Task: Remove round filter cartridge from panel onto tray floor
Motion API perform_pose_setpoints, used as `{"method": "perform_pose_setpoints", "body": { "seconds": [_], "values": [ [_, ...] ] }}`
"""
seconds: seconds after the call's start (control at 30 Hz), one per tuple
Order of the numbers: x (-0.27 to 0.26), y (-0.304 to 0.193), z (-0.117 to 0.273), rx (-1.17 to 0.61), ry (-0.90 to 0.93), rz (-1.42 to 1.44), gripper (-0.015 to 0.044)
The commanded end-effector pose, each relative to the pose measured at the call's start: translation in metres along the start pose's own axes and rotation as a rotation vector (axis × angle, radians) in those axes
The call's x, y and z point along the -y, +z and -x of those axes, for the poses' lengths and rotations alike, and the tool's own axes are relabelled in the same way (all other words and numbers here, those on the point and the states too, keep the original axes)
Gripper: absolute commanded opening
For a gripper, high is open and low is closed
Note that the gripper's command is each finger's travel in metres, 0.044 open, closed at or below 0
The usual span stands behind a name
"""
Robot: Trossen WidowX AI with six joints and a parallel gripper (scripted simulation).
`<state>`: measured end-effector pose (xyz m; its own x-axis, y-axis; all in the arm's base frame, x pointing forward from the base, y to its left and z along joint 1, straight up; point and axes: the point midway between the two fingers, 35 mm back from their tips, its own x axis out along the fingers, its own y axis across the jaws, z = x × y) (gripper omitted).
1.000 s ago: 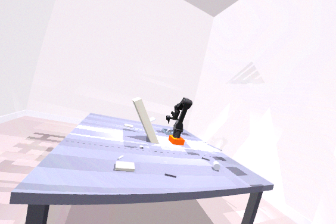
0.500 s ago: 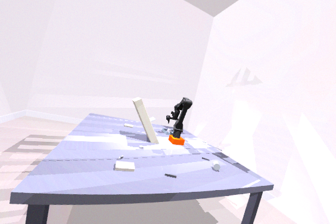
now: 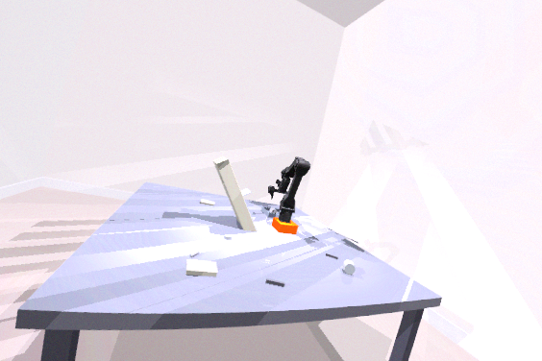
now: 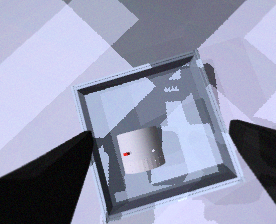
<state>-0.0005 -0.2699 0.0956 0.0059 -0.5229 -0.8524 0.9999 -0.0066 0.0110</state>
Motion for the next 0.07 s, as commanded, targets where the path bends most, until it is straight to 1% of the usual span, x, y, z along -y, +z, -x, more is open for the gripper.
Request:
{"method": "perform_pose_setpoints", "body": {
  "seconds": [0.0, 0.03],
  "values": [
    [0.0000, 0.0003, -0.0002, 0.001, 0.000, 0.000, 0.0440],
    [0.0000, 0.0003, -0.0002, 0.001, 0.000, 0.000, 0.0440]
  ]
}}
